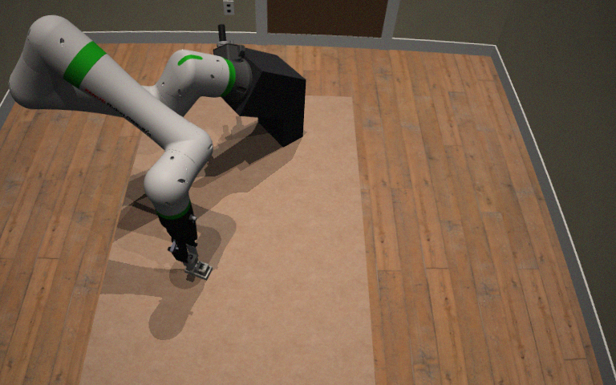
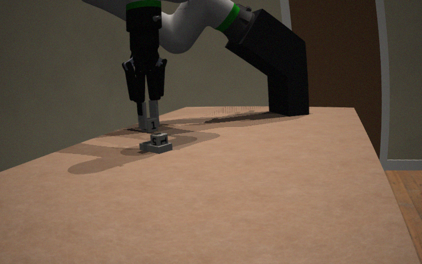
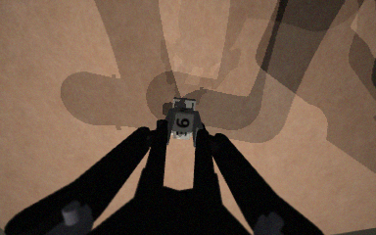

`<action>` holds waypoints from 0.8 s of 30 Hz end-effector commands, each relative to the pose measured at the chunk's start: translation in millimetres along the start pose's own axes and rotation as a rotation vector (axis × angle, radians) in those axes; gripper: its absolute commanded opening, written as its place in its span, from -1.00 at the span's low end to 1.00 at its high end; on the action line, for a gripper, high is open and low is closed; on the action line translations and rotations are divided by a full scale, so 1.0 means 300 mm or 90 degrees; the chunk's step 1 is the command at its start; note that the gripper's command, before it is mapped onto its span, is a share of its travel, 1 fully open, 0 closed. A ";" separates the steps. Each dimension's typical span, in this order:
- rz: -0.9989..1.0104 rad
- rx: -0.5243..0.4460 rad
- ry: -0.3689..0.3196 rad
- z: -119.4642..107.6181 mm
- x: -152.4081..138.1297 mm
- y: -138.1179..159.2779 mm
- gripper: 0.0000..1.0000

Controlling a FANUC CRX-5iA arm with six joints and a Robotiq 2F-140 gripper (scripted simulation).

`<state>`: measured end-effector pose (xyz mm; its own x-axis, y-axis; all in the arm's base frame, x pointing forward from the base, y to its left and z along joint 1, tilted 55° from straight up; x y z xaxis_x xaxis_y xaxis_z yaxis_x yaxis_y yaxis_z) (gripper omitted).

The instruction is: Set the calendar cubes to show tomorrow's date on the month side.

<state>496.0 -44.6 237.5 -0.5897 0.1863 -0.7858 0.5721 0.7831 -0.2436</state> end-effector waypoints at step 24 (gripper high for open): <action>0.000 0.000 0.000 0.012 0.000 0.001 -0.49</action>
<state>497.5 -46.1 236.0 -0.5897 0.1863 -0.7858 0.5722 0.7831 -0.2437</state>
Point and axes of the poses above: the point where the finger pads meet when closed, its own z axis out along the fingers, its own x axis across the jaws, y = z × x, the point moved 8 cm from there along -z, back along the fingers, and after that the axes turned 15 degrees about z, right-handed, at the moved point
